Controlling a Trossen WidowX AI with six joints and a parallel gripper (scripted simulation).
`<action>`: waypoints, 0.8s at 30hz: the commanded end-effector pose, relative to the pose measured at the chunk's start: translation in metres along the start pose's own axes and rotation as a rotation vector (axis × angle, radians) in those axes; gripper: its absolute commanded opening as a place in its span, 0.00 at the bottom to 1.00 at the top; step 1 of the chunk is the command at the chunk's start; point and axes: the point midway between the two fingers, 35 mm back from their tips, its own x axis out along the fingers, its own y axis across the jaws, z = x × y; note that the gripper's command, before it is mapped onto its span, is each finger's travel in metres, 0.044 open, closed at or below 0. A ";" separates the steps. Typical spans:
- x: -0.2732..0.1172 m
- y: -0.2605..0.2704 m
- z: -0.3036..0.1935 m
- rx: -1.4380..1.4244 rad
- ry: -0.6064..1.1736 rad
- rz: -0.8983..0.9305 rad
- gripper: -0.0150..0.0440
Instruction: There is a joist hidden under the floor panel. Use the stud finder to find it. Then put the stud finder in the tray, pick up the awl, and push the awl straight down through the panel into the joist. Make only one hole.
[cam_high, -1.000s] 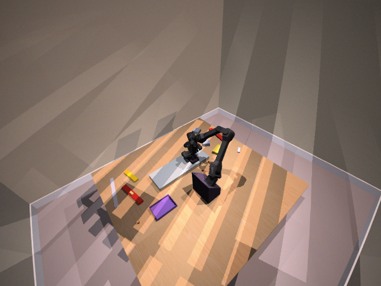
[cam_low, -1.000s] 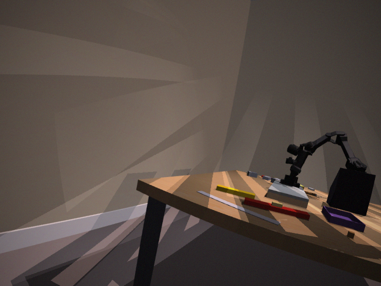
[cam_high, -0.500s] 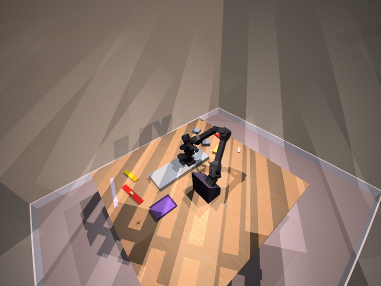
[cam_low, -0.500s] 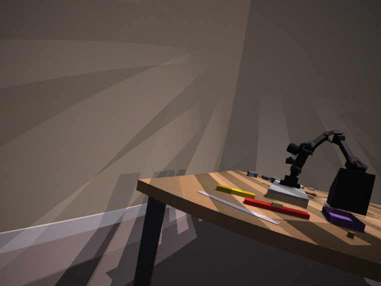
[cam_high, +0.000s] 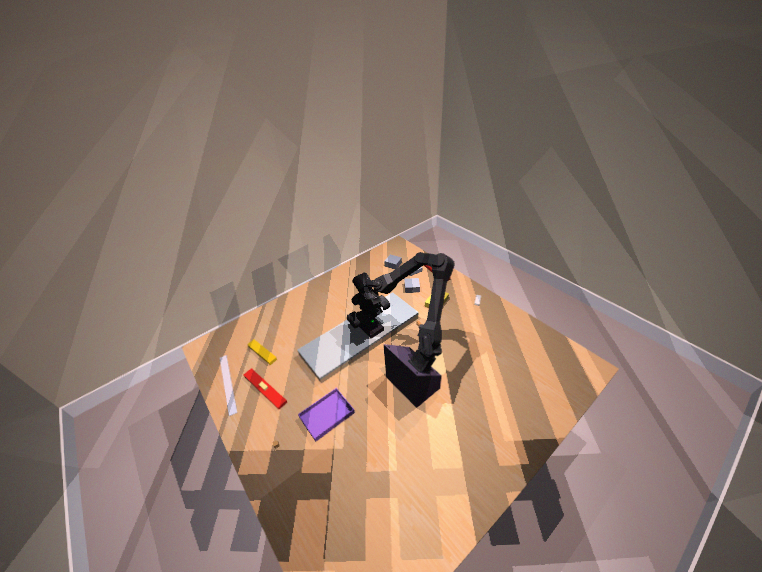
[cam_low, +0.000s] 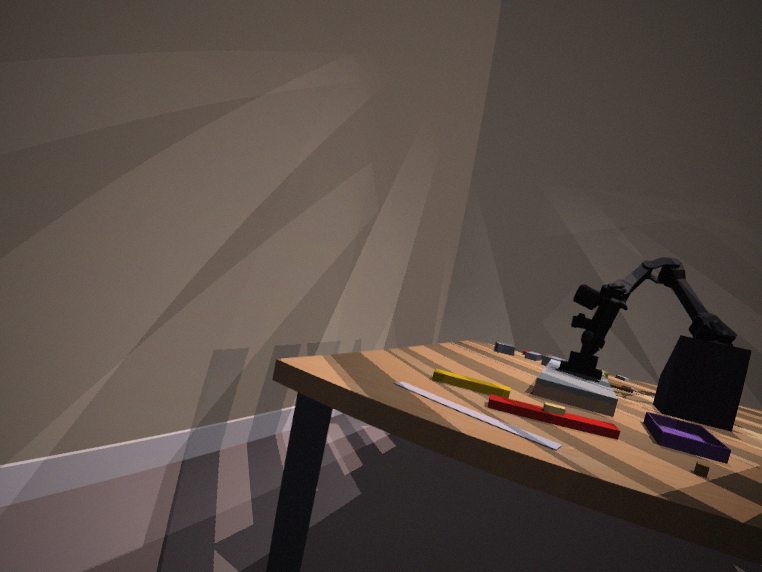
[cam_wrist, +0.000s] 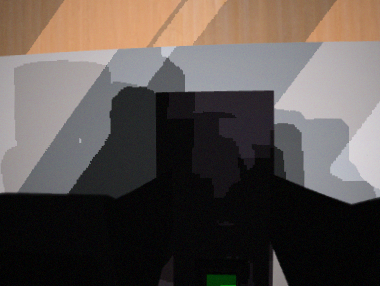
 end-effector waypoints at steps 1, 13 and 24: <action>0.000 0.016 -0.001 -0.005 0.000 0.005 0.25; -0.001 0.049 -0.001 -0.004 -0.001 0.007 0.25; -0.001 0.079 -0.001 -0.003 -0.001 0.008 0.25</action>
